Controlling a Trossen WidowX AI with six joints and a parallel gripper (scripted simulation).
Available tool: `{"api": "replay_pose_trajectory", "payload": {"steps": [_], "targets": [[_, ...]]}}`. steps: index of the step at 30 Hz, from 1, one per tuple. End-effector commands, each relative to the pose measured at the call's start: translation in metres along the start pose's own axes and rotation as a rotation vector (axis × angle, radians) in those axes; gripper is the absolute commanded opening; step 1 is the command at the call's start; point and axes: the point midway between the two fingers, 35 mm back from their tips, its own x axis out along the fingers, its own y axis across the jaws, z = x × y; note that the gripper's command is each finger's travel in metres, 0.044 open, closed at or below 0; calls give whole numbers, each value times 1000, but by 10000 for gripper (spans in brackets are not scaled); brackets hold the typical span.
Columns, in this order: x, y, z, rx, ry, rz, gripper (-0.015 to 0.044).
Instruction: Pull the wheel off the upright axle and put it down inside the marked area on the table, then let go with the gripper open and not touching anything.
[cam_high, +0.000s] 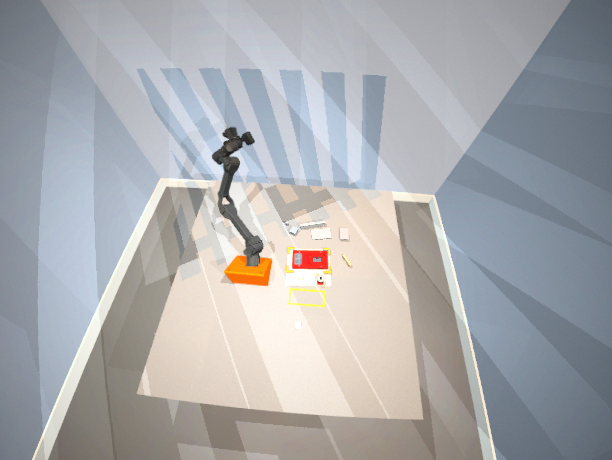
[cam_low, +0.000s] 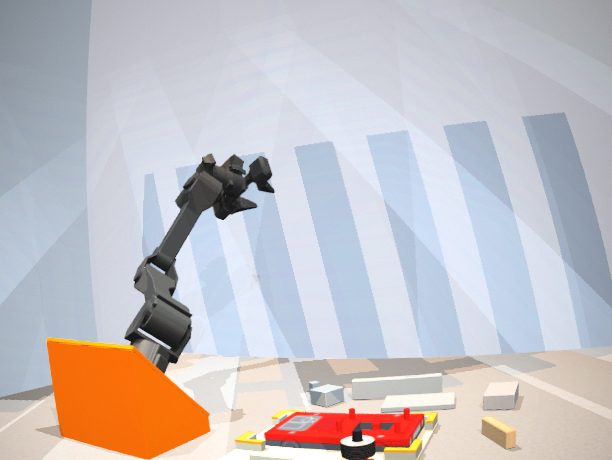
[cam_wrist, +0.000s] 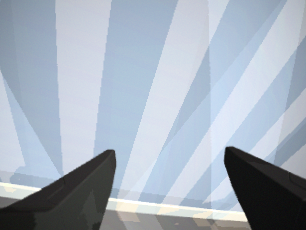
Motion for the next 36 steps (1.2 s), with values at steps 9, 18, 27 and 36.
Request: {"api": "replay_pose_trajectory", "payload": {"steps": [9, 18, 27, 36], "targets": [[-26, -194, 4, 413, -144, -245, 300], [-62, -316, -28, 665, -257, -449, 300], [-106, -421, -97, 909, -264, -682, 300], [-155, -493, -185, 1072, -206, -912, 300]]}}
